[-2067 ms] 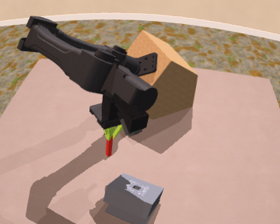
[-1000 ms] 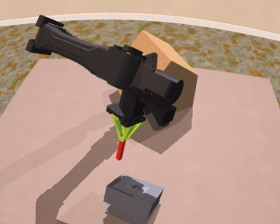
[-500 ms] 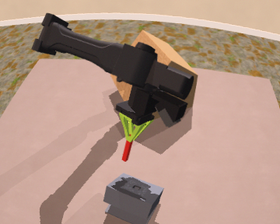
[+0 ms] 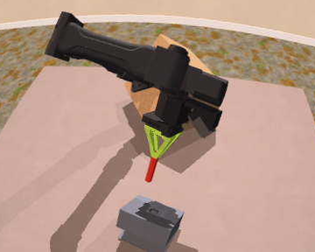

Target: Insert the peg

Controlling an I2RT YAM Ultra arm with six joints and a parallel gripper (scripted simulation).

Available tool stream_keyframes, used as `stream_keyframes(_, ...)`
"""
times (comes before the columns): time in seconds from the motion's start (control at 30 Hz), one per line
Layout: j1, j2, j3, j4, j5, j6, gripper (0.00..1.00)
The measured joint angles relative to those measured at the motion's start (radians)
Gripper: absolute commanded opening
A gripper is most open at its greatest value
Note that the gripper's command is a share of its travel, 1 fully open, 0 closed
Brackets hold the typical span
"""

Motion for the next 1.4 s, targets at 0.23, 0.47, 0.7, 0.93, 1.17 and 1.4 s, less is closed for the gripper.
stream_keyframes(0.23,0.031,0.047,0.010,-0.005,0.023,-0.004,0.00)
stream_keyframes(0.47,0.053,0.085,0.018,-0.010,0.043,-0.007,0.00)
stream_keyframes(0.7,0.075,0.120,0.027,-0.014,0.063,-0.010,0.00)
stream_keyframes(0.93,0.074,0.120,0.027,-0.014,0.068,-0.018,0.00)
stream_keyframes(1.17,0.068,0.120,0.028,0.006,0.074,-0.047,0.00)
stream_keyframes(1.4,0.054,0.120,0.028,0.052,0.080,-0.094,0.00)
